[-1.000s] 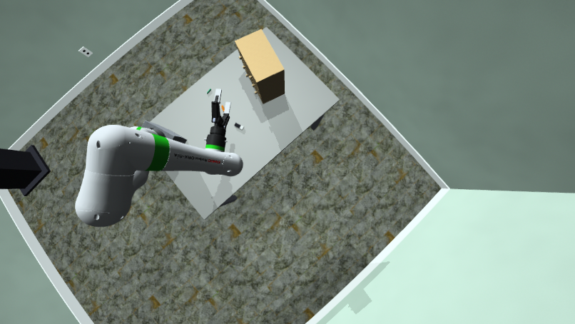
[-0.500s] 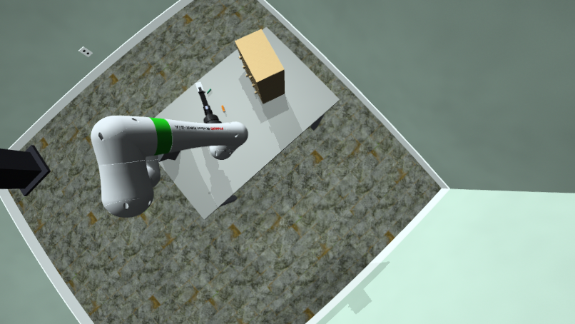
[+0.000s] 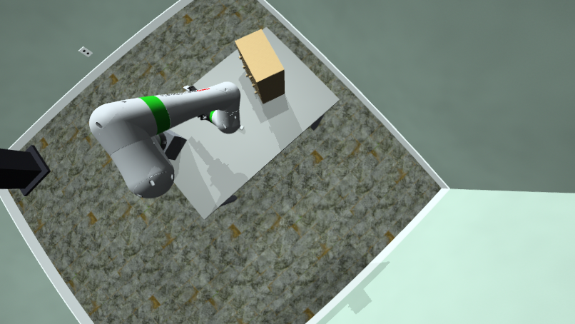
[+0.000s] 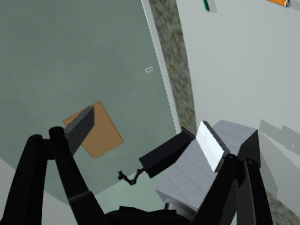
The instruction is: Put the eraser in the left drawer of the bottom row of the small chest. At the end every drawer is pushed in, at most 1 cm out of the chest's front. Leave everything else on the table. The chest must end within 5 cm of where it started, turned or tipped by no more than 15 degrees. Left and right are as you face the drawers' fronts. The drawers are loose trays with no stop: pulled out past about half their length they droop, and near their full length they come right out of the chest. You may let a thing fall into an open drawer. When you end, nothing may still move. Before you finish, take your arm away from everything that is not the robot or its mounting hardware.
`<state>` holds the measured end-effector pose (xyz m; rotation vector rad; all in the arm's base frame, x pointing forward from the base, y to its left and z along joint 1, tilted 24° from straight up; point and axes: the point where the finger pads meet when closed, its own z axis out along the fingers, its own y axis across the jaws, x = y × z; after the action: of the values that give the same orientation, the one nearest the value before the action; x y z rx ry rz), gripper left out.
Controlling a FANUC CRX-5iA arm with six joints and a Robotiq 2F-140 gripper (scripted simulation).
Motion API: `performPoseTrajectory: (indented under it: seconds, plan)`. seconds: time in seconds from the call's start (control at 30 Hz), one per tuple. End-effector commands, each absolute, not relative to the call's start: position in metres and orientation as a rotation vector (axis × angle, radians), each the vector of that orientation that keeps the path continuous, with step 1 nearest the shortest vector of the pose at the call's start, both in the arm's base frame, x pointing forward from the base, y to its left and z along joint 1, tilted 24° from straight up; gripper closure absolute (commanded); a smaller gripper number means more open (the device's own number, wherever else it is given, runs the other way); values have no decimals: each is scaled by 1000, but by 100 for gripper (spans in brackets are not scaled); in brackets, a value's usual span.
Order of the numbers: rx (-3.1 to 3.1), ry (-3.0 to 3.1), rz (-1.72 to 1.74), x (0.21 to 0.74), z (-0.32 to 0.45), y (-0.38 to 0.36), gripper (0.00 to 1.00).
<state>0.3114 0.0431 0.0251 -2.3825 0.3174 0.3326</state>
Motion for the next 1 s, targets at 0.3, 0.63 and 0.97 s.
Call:
performPoseTrajectory:
  seconds: [0.3,0.63,0.97]
  plan:
    - [-2873,258,617,319,2,29,0]
    - [-3193,191,508,367,13,40,0]
    - [-3404,116,251,417,35,79,0]
